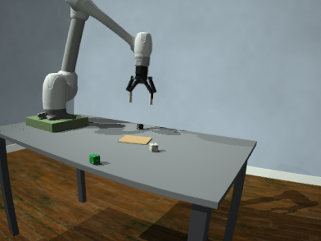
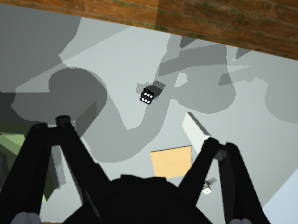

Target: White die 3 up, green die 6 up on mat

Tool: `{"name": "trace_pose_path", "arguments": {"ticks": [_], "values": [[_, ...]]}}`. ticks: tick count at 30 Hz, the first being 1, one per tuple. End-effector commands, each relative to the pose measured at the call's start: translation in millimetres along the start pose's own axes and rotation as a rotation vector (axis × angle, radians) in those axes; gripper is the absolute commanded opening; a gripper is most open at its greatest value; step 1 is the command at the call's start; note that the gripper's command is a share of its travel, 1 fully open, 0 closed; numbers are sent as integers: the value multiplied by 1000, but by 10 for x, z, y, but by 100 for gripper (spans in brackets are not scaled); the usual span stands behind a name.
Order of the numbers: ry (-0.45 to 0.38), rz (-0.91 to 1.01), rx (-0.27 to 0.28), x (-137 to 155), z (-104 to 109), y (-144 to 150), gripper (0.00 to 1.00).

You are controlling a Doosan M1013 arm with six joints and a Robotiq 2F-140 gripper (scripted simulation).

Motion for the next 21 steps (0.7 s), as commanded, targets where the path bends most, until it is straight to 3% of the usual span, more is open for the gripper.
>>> {"name": "trace_pose_path", "arguments": {"ticks": [1,3,5,6,7,9,10,11,12,16,17,19,20,21], "values": [[0,-14,0,31,5,76,100],[0,-58,0,142,18,318,100],[1,-136,0,373,34,738,100],[1,-136,0,373,34,738,100],[1,-187,0,546,41,1002,100],[1,-187,0,546,41,1002,100],[1,-242,0,759,46,1288,100],[1,-242,0,759,46,1288,100],[1,-302,0,1000,47,1567,100],[1,-364,0,1301,44,1877,100],[1,-426,0,1582,38,2120,100],[1,-426,0,1615,37,2154,100],[1,-486,0,1943,27,2405,100],[1,-486,0,1943,27,2405,100]]}}
Point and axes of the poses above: the point where the finger pads meet when closed, its own z axis back along the fingers, its own y axis across the jaws, x = y × z, the point moved 8 cm from there along z, back along the fingers, and after that the axes turned 2 degrees about -z, right-handed, at the moved point
